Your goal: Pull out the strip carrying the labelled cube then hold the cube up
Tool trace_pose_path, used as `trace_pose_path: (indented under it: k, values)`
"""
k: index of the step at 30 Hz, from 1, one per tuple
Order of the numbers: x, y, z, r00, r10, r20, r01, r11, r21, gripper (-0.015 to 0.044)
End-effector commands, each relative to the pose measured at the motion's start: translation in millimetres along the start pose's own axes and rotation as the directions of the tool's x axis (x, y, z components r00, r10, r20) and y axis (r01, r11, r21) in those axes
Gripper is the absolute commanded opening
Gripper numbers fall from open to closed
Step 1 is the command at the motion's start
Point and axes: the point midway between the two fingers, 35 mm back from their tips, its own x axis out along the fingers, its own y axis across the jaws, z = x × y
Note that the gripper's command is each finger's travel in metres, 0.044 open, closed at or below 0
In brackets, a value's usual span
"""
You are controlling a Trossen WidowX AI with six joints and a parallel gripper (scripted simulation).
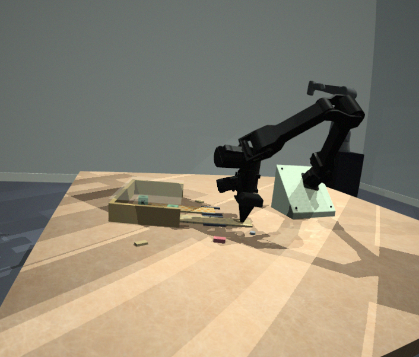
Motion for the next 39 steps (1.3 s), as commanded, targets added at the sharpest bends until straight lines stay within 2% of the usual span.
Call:
trace_pose_path:
  k: [1, 39]
  values:
    - [6.0, -1.7, -12.5, 1.000, -0.008, -0.023, 0.008, 1.000, 0.008, 0.0000]
    - [5.0, -3.6, -69.7, 1.000, -0.008, -0.026, 0.008, 1.000, 0.011, 0.0000]
